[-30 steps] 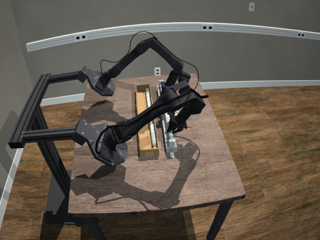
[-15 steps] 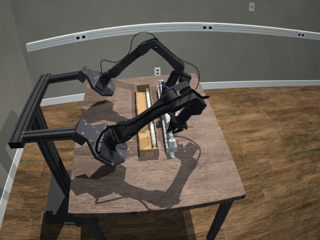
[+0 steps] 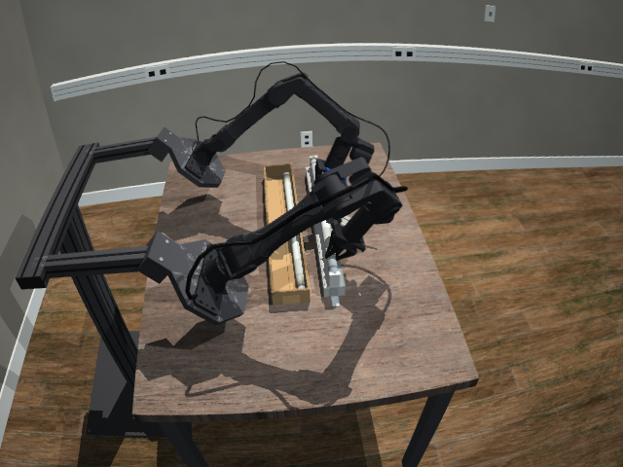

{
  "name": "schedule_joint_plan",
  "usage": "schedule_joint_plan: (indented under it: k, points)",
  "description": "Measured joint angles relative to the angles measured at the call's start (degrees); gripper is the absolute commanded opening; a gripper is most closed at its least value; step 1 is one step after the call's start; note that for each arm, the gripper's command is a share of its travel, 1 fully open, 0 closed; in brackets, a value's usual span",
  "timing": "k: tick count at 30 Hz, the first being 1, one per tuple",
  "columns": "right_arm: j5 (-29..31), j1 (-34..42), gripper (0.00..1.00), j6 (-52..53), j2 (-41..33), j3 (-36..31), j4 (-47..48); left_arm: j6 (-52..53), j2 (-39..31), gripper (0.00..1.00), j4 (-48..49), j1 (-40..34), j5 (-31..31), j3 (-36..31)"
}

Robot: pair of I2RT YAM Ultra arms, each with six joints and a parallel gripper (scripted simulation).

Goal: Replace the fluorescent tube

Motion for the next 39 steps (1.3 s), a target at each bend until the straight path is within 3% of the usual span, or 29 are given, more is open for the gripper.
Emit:
schedule_joint_plan:
  k: [1, 2, 21, 39]
  points:
    - [0.0, 0.0, 0.11, 0.0, 0.0, 0.0, 0.0, 0.0, 0.0, 0.49, 0.0, 0.0, 0.0, 0.0]
    - [0.0, 0.0, 0.49, 0.0, 0.0, 0.0, 0.0, 0.0, 0.0, 0.49, 0.0, 0.0, 0.0, 0.0]
    - [0.4, 0.0, 0.49, 0.1, 0.0, 1.4, 0.7, 0.0, 0.1, 0.49, -0.3, 0.0, 0.0, 0.2]
    - [0.4, 1.5, 0.49, 1.6, 0.0, 12.8, -9.8, -0.2, -0.3, 0.49, -10.3, -0.3, 0.0, 11.4]
